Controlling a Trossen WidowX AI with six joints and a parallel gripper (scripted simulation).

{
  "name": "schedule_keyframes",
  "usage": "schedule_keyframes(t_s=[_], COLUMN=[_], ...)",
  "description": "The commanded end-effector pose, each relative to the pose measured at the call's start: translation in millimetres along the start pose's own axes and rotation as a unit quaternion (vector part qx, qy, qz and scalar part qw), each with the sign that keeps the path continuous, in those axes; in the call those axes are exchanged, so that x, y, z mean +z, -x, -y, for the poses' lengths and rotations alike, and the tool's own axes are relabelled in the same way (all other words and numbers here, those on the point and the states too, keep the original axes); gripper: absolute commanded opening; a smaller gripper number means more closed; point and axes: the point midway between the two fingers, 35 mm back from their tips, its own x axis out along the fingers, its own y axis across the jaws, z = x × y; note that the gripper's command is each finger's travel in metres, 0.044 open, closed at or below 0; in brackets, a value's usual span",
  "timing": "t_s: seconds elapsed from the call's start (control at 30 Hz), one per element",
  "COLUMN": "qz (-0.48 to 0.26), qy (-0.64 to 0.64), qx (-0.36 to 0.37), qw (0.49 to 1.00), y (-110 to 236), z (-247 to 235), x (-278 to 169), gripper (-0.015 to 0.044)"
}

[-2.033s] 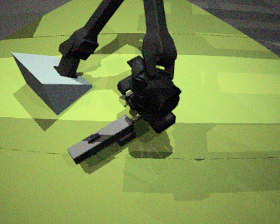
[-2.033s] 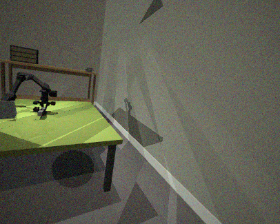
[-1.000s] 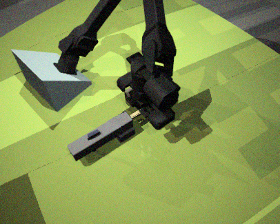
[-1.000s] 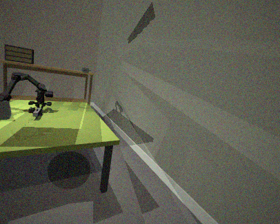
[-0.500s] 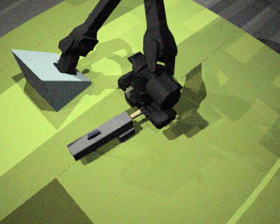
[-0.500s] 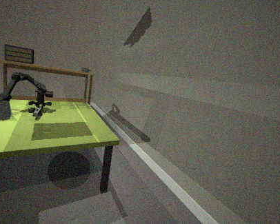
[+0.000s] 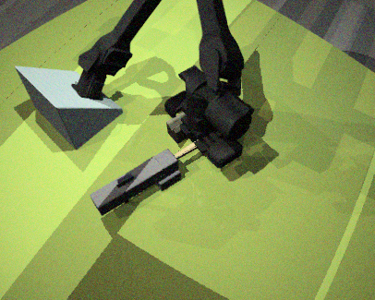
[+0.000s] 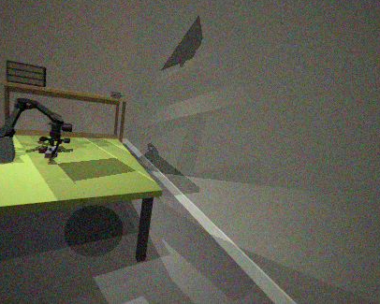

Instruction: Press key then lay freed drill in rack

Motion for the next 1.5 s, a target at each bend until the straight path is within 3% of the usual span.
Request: schedule_keyframes(t_s=[0.0,0.97,1.47], qz=[0.003,0.004,0.003], qy=[0.0,0.0,0.0], qx=[-0.005,-0.005,-0.005], qw=[1.0,1.0,1.0], y=[4,4,9], z=[2,3,0], x=[9,49,44], gripper=[0.0,0.0,0.0])
